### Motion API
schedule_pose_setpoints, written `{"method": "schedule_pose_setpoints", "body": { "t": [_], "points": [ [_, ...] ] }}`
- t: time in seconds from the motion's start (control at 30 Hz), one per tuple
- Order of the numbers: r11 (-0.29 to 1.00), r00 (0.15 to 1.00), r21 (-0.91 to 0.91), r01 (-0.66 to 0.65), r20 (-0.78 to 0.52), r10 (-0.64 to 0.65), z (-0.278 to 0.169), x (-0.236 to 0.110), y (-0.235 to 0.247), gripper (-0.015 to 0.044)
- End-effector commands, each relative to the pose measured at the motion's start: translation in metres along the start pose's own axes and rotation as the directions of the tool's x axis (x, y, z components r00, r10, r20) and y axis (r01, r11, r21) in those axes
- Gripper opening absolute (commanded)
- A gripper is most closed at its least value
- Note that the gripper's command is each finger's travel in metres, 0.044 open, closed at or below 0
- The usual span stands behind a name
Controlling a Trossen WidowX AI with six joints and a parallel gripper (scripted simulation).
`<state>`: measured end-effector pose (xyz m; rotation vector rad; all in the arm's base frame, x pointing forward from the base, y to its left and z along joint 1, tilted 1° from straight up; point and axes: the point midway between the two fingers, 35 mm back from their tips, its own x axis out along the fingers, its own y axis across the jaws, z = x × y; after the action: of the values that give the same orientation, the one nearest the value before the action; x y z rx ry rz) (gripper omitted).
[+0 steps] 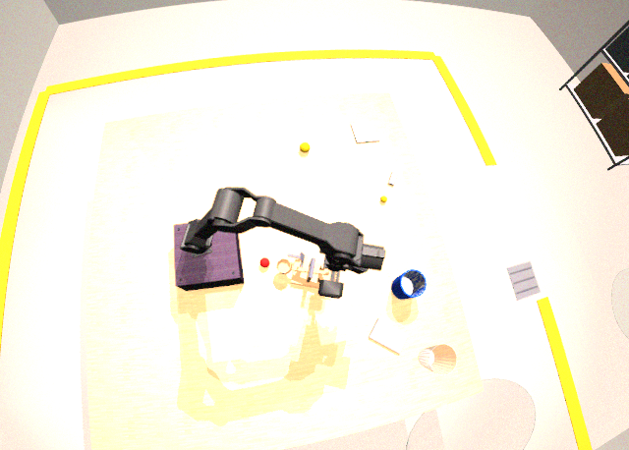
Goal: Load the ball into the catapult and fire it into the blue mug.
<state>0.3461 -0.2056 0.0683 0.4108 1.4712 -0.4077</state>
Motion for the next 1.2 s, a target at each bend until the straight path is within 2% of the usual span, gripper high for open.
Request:
{"method": "schedule_pose_setpoints", "body": {
  "t": [0.0, 0.13, 0.3, 1.17],
  "points": [
    [1.0, 0.999, 0.0, -0.001, -0.035, 0.001, -0.005, 0.013, 0.0, 0.044],
    [1.0, 0.999, 0.006, 0.002, -0.036, -0.002, -0.007, 0.0, 0.0, 0.044],
    [1.0, 0.999, 0.006, 0.002, -0.036, -0.001, -0.009, 0.044, 0.0, 0.044],
    [1.0, 0.999, 0.006, 0.002, -0.036, -0.002, -0.009, 0.078, 0.0, 0.044]
  ]
}}
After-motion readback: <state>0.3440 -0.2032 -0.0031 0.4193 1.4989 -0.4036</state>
